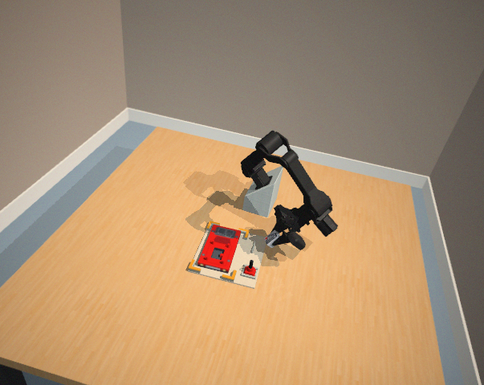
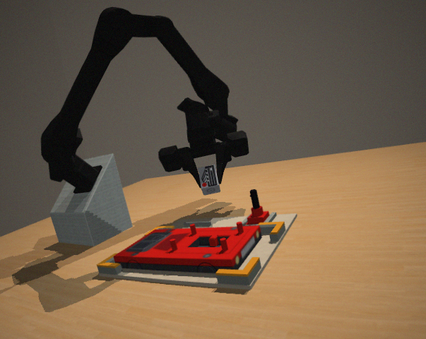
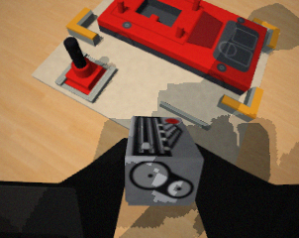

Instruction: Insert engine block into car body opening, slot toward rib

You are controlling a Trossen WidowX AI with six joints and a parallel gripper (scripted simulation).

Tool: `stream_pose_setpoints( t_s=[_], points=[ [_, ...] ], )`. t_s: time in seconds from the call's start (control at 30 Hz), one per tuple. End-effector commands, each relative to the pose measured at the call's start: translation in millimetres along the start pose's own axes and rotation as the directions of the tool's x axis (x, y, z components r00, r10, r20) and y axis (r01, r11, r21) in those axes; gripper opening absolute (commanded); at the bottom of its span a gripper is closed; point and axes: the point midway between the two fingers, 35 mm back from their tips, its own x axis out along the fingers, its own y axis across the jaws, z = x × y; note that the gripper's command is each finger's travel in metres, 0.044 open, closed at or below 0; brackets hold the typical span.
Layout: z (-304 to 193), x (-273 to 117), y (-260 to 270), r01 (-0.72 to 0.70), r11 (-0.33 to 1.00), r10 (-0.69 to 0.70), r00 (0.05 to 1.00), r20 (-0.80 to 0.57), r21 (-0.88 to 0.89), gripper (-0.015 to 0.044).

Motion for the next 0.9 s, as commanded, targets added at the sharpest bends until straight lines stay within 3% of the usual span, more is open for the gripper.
stream_pose_setpoints(
  t_s=[0.0, 0.87],
  points=[
    [-5.0, 6.8, -1.3, -0.004, 1.0, 0.004, 1.0, 0.006, -0.01, 0.0],
    [-34.5, 40.7, -0.6, -0.003, 1.0, 0.003, 1.0, 0.008, -0.01, 0.0]
  ],
)
